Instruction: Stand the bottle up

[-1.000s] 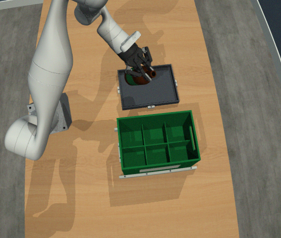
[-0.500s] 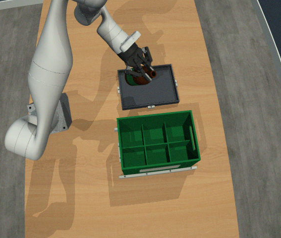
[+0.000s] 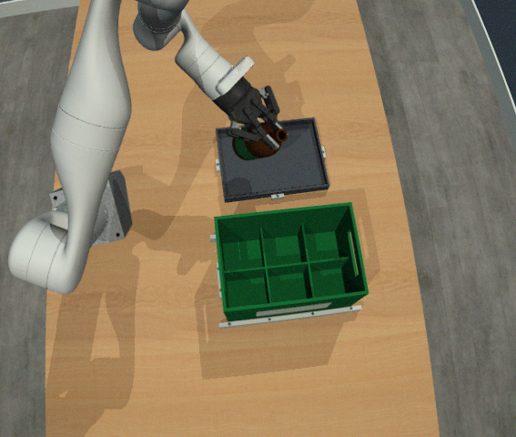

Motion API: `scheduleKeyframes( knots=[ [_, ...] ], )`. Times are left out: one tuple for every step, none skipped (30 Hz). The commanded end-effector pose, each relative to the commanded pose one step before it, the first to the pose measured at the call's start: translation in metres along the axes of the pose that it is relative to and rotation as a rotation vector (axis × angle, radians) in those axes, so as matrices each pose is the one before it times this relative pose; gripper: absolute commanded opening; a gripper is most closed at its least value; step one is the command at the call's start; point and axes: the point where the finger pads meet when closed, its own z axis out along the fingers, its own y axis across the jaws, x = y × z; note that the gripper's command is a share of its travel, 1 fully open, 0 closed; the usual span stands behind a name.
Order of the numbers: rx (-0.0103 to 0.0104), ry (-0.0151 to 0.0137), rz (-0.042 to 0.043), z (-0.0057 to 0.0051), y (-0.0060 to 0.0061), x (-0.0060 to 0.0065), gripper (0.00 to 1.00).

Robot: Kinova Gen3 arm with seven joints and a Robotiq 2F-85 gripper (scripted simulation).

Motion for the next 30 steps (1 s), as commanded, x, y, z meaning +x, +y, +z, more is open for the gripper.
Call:
scheduleKeyframes(
  knots=[
    [0.00274, 0.01255, -0.00628, -0.00101, -0.00032, -0.00226, 0.0],
    [0.00013, 0.00707, 0.00007, -0.00005, -0.00001, 0.0, 0.0],
    [0.00016, 0.00689, 0.00008, -0.00005, -0.00001, 0.00001, 0.0],
    [0.00019, 0.00665, 0.00009, -0.00006, -0.00002, 0.00001, 0.0],
    [0.00022, 0.00637, 0.0001, -0.00006, -0.00002, 0.00002, 0.0],
    [0.00023, 0.00603, 0.00011, -0.00006, -0.00002, 0.00002, 0.0],
    [0.00025, 0.00565, 0.00011, -0.00006, -0.00002, 0.00003, 0.0],
    [0.00025, 0.00523, 0.00011, -0.00006, -0.00002, 0.00003, 0.0],
    [0.00025, 0.00478, 0.00011, -0.00006, -0.00002, 0.00003, 0.0],
    [0.00024, 0.00431, 0.00011, -0.00006, -0.00002, 0.00003, 0.0],
    [0.00022, 0.00381, 0.0001, -0.00005, -0.00002, 0.00003, 0.0],
    [0.0002, 0.00331, 0.00009, -0.00005, -0.00002, 0.00002, 0.0],
    [0.00018, 0.0028, 0.00008, -0.00004, -0.00002, 0.00002, 0.0],
    [0.00015, 0.00231, 0.00007, -0.00004, -0.00001, 0.00002, 0.0],
    [0.00012, 0.00183, 0.00005, -0.00003, -0.00001, 0.00002, 0.0],
    [0.0, 0.0, 0.0, 0.0, 0.0, 0.0, 0.0],
    [0.0, 0.0, 0.0, 0.0, 0.0, 0.0, 0.0],
    [0.00009, 0.00138, 0.00004, -0.00002, -0.00001, 0.00001, 0.0],
    [0.00007, 0.00097, 0.00003, -0.00002, -0.00001, 0.00001, 0.0],
    [0.00004, 0.00062, 0.00002, -0.00001, 0.0, 0.00001, 0.0],
    [0.00002, 0.00033, 0.00001, -0.00001, 0.0, 0.0, 0.0],
    [0.00001, 0.00013, 0.0, 0.0, 0.0, 0.0, 0.0],
    [0.0, 0.00002, 0.0, 0.0, 0.0, 0.0, 0.0],
    [0.0, 0.0, 0.0, 0.0, 0.0, 0.0, 0.0],
    [0.0, 0.0, 0.0, 0.0, 0.0, 0.0, 0.0],
    [0.0, 0.0, 0.0, 0.0, 0.0, 0.0, 0.0],
    [0.0, 0.0, 0.0, 0.0, 0.0, 0.0, 0.0],
    [0.0, 0.0, 0.0, 0.0, 0.0, 0.0, 0.0],
    [0.0, 0.0, 0.0, 0.0, 0.0, 0.0, 0.0],
    [0.0, 0.0, 0.0, 0.0, 0.0, 0.0, 0.0]
  ],
)
